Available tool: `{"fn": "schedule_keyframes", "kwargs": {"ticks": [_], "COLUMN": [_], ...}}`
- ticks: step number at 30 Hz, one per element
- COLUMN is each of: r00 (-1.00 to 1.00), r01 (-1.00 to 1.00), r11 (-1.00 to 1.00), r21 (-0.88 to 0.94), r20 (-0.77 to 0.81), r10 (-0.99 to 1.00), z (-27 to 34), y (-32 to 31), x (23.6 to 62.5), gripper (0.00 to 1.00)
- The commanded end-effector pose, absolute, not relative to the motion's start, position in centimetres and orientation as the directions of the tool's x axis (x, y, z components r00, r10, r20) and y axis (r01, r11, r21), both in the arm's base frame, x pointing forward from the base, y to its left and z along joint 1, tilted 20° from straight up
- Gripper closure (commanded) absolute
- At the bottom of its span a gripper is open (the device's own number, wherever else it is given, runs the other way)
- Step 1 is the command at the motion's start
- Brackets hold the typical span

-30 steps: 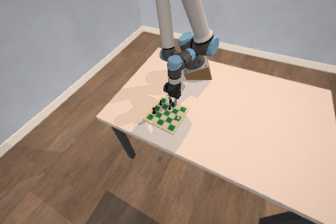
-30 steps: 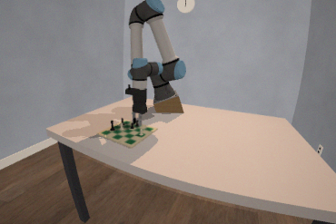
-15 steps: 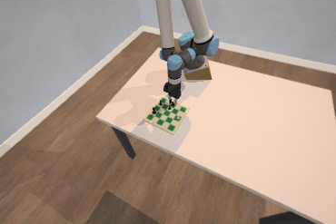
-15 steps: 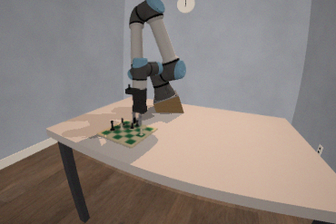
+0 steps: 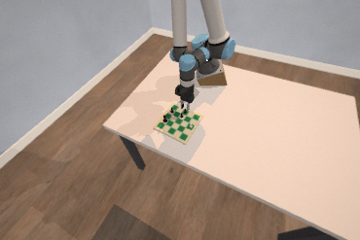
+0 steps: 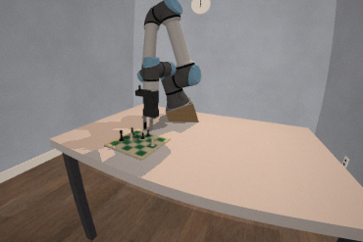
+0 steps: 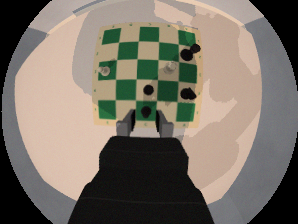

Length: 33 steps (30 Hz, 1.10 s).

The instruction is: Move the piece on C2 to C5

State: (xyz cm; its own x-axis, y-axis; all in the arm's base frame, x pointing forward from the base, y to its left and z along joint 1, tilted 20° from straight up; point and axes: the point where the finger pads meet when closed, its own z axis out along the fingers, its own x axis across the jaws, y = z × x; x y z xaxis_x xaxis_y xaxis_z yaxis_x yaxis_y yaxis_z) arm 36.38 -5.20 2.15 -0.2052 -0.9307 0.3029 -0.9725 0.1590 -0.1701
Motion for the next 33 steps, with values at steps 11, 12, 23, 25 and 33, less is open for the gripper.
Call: {"fn": "schedule_keyframes", "kwargs": {"ticks": [11, 12, 23, 25, 33], "r00": [-0.205, -0.205, -0.205, -0.205, -0.205], "r01": [-0.973, -0.973, -0.973, -0.973, -0.973], "r11": [0.16, 0.16, 0.16, 0.16, 0.16], "r21": [-0.17, -0.17, -0.17, -0.17, -0.17], "r20": [0.303, 0.303, 0.303, 0.303, 0.303], "r10": [-0.931, -0.931, -0.931, -0.931, -0.931], "z": [6.9, 6.9, 8.2, 8.2, 8.2], "y": [-3.6, -3.6, -3.1, -3.1, -3.1], "x": [35.9, 35.9, 35.7, 35.7, 35.7], "gripper": [0.32, 0.32, 0.32, 0.0, 0.0]}}
